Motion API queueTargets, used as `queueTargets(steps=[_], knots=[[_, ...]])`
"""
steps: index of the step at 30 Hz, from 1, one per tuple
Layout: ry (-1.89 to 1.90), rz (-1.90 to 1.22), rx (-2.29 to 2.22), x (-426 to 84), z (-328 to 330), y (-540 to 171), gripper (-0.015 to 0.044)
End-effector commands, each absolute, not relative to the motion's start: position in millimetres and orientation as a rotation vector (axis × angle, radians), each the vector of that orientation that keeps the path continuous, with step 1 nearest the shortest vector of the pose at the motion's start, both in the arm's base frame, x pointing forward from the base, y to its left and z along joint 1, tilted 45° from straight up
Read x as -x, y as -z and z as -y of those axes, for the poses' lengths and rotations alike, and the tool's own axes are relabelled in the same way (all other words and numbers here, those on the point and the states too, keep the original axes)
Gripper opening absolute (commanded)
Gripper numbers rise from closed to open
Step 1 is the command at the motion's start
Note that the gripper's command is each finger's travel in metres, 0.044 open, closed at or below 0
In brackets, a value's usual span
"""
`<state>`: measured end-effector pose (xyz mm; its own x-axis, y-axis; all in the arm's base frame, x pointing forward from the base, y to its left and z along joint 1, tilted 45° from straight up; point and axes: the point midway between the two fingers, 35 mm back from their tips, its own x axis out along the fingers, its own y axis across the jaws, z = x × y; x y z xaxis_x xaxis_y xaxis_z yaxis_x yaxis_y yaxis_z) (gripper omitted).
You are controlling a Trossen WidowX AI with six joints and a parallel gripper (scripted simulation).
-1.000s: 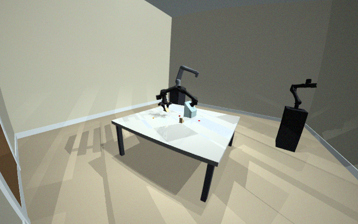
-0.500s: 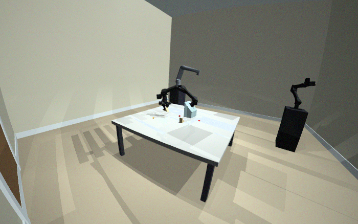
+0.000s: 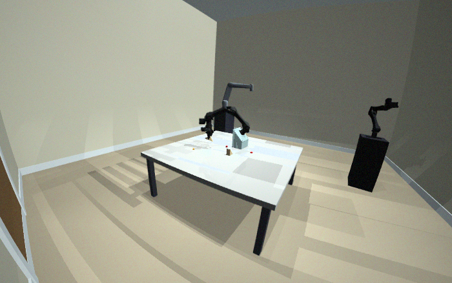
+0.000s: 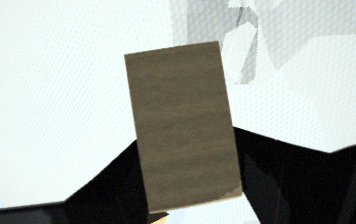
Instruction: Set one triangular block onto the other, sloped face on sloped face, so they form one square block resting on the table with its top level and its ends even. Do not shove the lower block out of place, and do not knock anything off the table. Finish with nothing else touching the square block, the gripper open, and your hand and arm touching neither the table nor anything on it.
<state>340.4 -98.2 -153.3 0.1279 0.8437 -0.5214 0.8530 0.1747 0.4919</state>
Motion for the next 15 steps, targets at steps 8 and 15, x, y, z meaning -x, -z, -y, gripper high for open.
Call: queueTargets(steps=[8, 15], knots=[[-0.237, -1.522, -1.328, -337.9, 96.5, 153.0, 0.0000], [-0.369, -1.418, -1.133, -337.1, 95.8, 151.6, 0.0000]])
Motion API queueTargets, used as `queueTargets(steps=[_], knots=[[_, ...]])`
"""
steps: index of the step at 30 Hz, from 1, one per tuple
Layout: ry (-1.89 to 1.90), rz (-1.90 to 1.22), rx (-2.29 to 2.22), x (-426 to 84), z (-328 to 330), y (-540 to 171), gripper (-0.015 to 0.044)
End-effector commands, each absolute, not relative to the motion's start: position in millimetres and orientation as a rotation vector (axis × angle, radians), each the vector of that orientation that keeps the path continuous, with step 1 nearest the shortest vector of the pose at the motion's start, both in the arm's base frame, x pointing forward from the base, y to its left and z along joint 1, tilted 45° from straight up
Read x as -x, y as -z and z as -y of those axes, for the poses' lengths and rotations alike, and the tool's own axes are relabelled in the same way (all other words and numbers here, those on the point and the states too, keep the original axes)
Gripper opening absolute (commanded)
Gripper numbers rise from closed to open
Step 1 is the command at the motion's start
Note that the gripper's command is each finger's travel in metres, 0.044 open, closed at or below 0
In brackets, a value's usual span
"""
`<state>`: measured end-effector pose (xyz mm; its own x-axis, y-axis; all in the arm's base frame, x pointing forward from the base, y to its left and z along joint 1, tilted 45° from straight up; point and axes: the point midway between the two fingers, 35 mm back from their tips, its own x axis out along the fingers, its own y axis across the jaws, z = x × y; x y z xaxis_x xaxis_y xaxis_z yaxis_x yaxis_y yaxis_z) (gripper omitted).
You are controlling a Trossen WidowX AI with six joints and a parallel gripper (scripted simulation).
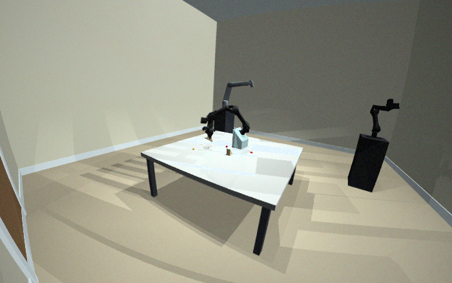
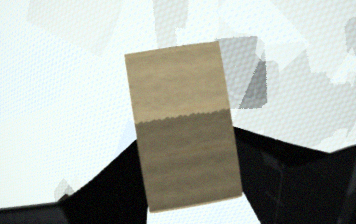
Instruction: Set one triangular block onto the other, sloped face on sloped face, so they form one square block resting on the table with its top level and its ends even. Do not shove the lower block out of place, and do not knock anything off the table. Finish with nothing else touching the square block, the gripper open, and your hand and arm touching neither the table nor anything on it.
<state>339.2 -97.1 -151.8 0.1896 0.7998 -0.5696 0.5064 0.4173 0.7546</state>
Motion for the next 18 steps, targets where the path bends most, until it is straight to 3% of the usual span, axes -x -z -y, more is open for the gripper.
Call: queueTargets(steps=[1, 18], knots=[[-0.386, -1.403, -1.105, -337.0, 95.7, 151.4, 0.0000], [-0.643, -1.141, -0.607, -333.7, 93.2, 145.3, 0.0000]])
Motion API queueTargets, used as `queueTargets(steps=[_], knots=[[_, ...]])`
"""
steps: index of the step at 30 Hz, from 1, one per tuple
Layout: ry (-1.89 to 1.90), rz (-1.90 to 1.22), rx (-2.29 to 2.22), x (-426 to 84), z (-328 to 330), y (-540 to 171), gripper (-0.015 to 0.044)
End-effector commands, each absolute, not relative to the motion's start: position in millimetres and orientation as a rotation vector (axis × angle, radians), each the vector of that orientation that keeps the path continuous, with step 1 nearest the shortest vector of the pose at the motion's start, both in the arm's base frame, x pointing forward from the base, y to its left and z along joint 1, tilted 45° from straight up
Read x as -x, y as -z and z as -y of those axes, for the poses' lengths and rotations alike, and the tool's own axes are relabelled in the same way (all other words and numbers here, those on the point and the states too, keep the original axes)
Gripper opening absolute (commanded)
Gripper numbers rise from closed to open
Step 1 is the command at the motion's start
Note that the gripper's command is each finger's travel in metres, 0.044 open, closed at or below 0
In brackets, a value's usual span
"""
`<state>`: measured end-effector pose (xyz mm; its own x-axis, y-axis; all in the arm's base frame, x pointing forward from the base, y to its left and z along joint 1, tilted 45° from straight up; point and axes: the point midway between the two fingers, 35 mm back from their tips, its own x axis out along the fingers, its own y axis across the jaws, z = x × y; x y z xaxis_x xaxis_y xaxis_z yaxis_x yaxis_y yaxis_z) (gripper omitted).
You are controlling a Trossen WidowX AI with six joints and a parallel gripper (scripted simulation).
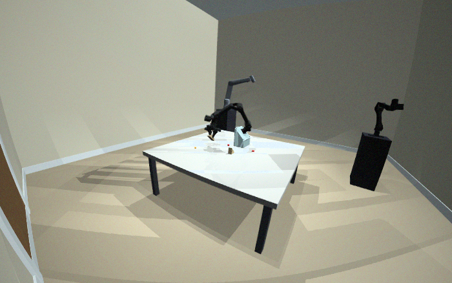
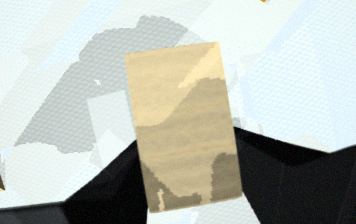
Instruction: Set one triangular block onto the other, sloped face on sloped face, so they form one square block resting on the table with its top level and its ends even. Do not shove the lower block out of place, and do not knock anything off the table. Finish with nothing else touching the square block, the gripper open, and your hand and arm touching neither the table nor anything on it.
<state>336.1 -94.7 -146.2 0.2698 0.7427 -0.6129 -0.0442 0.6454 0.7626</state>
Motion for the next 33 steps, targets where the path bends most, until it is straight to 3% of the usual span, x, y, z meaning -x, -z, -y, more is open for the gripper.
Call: queueTargets(steps=[1, 10, 33], knots=[[-0.653, -1.127, -0.583, -333.6, 93.1, 144.9, 0.0000], [-0.661, -1.117, -0.563, -333.8, 92.0, 141.6, 0.0000], [-0.656, -1.124, -0.562, -328.1, 50.8, 44.8, 0.0000]])
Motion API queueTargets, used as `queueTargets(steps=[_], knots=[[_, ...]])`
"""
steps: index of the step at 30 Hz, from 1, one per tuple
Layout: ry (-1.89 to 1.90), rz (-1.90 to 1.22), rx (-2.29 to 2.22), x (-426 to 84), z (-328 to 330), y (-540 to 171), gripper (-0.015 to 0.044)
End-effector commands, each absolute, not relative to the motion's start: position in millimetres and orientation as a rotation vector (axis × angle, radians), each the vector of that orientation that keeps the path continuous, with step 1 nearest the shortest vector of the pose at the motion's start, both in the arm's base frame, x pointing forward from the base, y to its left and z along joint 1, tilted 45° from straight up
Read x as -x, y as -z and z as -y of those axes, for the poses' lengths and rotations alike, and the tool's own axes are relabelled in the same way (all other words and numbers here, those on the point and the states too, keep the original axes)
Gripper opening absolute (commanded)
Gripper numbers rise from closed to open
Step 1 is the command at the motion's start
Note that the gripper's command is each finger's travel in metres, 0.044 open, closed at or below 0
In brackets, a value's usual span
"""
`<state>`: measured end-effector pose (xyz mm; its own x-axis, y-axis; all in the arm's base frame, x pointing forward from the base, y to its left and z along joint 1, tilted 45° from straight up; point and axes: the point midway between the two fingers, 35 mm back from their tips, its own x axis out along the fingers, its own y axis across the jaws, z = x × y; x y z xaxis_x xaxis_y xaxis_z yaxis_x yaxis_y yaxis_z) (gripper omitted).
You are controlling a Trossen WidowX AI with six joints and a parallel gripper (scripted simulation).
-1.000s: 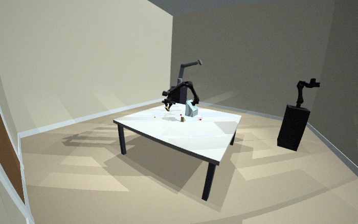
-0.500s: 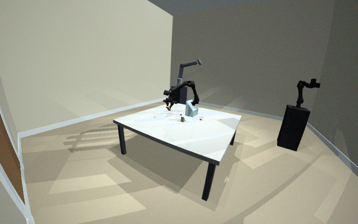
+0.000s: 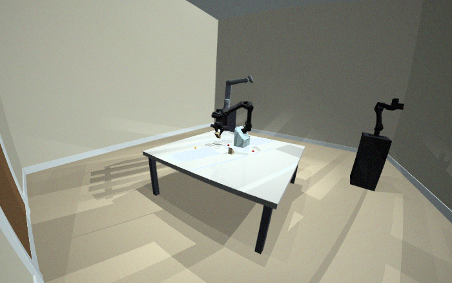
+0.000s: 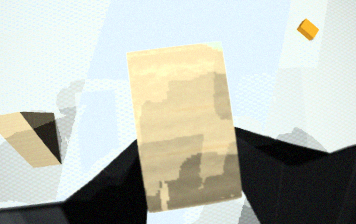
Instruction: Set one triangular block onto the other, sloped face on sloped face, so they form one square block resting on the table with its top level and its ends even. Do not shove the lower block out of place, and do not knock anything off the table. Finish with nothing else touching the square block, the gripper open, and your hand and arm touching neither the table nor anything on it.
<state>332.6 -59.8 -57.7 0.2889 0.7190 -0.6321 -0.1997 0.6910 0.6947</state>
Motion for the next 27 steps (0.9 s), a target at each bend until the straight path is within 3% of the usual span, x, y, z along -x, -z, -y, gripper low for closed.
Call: queueTargets(steps=[1, 27], knots=[[-0.656, -1.125, -0.563, -327.1, 48.7, 41.1, 0.0000], [-0.660, -1.125, -0.570, -279.6, -6.7, -35.4, 0.0000]])
